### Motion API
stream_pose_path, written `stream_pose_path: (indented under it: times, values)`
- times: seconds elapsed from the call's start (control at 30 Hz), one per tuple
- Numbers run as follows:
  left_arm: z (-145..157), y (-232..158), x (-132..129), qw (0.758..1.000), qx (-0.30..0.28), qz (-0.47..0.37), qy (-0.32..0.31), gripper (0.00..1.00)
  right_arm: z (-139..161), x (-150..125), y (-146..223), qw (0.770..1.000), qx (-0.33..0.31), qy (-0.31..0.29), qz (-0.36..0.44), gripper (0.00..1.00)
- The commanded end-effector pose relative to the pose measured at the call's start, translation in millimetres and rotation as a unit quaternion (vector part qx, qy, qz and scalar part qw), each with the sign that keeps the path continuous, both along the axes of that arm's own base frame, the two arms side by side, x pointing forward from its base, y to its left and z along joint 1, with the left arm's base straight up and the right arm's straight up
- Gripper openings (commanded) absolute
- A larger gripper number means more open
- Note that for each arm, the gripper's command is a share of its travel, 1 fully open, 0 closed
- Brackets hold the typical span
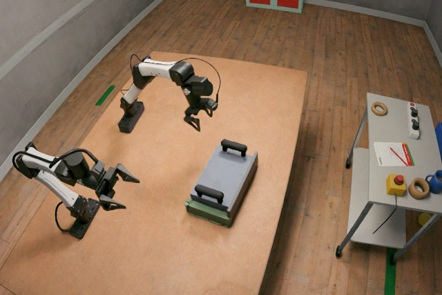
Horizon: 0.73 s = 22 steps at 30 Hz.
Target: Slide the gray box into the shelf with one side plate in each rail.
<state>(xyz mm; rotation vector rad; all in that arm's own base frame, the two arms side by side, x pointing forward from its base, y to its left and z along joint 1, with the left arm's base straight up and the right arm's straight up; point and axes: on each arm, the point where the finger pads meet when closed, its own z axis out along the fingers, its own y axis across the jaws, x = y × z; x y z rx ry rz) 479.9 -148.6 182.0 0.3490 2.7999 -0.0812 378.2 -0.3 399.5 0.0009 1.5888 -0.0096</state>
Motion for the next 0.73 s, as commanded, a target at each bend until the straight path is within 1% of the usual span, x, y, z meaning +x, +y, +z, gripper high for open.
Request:
stream_pose_path:
  times: [0.0,0.3,0.33,0.7]
  values:
    - [2.4,0.8,0.3,1.000,-0.001,0.000,-0.001,1.00,-1.9,0.9,-1.4,1.000,0.003,-0.006,0.001,1.00]
    - [2.4,0.8,0.3,1.000,-0.001,0.000,-0.001,1.00,-1.9,0.9,-1.4,1.000,0.003,-0.006,0.001,1.00]
    - [2.4,0.8,0.3,1.000,-0.001,0.000,-0.001,1.00,5.9,0.0,0.3,1.000,0.003,-0.014,0.003,1.00]
    - [2.4,0.8,0.3,1.000,-0.001,0.000,-0.001,1.00,5.9,0.0,0.3,1.000,0.003,-0.014,0.003,1.00]
